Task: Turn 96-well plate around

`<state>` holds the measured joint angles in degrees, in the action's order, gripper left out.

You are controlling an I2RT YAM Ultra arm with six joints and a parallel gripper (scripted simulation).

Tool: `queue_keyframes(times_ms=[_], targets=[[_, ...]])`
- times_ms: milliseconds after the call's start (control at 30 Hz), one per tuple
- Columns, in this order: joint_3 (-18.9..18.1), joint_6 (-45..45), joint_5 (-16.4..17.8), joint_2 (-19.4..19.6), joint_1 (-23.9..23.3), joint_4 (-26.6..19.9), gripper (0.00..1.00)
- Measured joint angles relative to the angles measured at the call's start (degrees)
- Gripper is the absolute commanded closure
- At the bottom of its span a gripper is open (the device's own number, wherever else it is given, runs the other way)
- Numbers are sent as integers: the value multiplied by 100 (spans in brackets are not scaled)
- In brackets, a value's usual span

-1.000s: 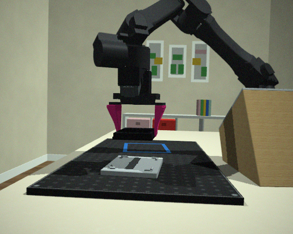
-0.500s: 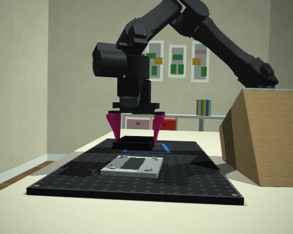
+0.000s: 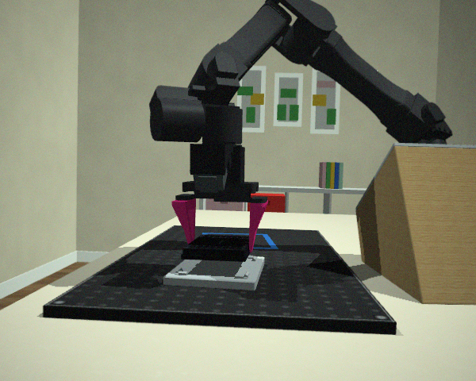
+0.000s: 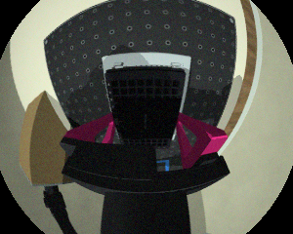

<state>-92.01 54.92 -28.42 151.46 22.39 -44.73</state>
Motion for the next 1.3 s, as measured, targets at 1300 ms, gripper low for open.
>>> queue_keyframes(times_ms=[1300], targets=[[120, 142, -24, 96, -98, 363, 100]])
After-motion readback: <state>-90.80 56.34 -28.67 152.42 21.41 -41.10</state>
